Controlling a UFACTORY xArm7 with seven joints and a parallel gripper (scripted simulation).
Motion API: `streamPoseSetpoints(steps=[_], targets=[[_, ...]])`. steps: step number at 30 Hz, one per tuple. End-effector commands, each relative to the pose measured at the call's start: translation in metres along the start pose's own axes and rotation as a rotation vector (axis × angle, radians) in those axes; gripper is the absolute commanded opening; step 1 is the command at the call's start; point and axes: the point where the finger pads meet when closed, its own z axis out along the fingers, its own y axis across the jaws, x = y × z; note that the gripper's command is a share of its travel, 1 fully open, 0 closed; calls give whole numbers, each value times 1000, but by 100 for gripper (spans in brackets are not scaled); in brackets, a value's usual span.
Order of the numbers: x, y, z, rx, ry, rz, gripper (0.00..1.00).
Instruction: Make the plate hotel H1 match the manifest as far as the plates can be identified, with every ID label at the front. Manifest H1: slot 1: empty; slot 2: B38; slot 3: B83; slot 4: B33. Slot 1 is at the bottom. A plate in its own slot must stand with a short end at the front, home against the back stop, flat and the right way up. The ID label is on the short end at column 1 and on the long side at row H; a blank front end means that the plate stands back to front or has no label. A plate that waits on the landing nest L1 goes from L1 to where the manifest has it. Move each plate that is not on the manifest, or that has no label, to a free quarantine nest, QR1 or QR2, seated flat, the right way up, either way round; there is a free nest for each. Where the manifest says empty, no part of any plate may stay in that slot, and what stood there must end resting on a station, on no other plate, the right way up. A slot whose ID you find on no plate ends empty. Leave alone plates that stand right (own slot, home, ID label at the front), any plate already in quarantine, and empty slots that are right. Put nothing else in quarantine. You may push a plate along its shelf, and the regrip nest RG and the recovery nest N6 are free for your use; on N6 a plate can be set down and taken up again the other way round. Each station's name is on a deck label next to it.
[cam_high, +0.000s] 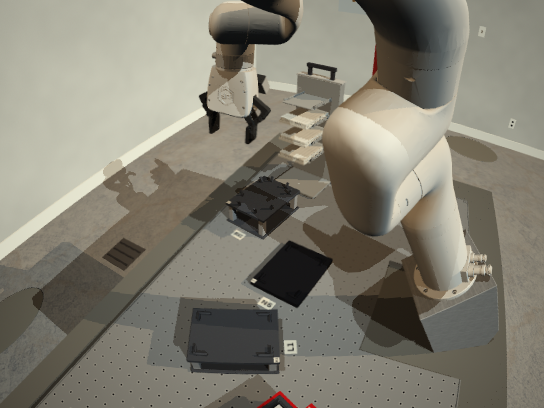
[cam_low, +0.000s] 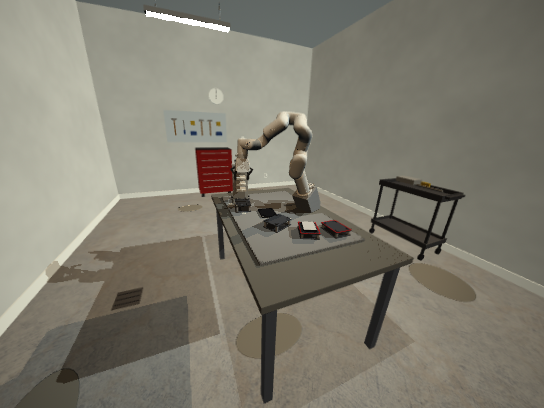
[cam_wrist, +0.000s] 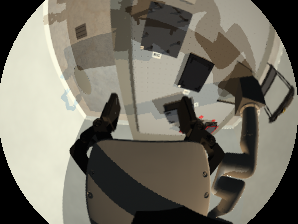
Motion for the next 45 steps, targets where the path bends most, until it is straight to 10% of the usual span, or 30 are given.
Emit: streamPoseSetpoints(steps=[1,45], targets=[[-5,8,14,-44,12,127,100],[-7,10,5,-58,14,164,100]])
